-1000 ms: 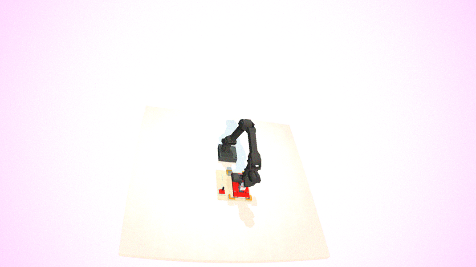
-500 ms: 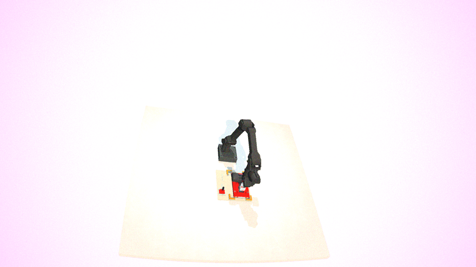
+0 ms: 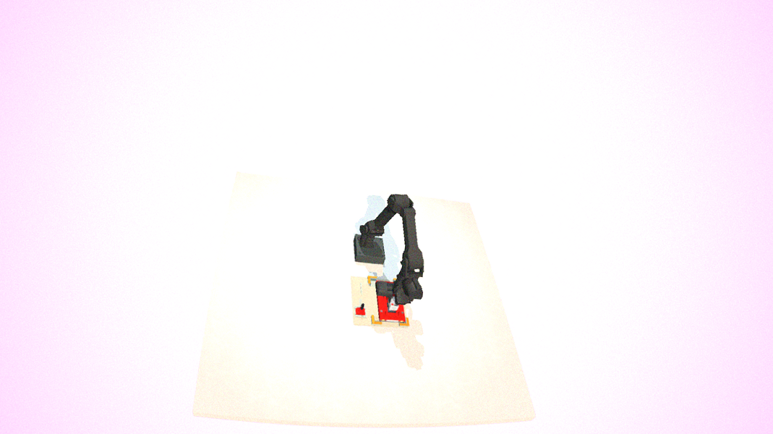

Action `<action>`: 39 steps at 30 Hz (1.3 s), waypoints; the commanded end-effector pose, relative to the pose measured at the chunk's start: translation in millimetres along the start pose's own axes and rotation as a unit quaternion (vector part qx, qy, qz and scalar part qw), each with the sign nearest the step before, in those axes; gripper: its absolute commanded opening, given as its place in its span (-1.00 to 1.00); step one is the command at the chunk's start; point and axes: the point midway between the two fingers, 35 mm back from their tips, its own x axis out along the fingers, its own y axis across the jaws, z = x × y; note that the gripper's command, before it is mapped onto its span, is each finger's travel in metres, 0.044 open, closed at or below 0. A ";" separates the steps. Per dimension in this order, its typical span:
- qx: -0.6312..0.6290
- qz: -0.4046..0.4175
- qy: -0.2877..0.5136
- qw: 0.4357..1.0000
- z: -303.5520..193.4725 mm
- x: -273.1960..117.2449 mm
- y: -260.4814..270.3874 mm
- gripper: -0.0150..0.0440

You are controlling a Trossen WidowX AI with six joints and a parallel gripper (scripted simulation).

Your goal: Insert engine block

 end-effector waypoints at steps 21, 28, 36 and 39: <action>-0.002 0.002 0.001 1.000 -0.5 5.4 0.7 0.05; -0.003 0.002 0.001 1.000 -0.5 6.7 0.7 0.05; -0.002 0.002 0.001 1.000 -0.4 8.2 0.8 0.05; -0.001 0.002 0.001 1.000 -0.4 8.8 0.8 0.05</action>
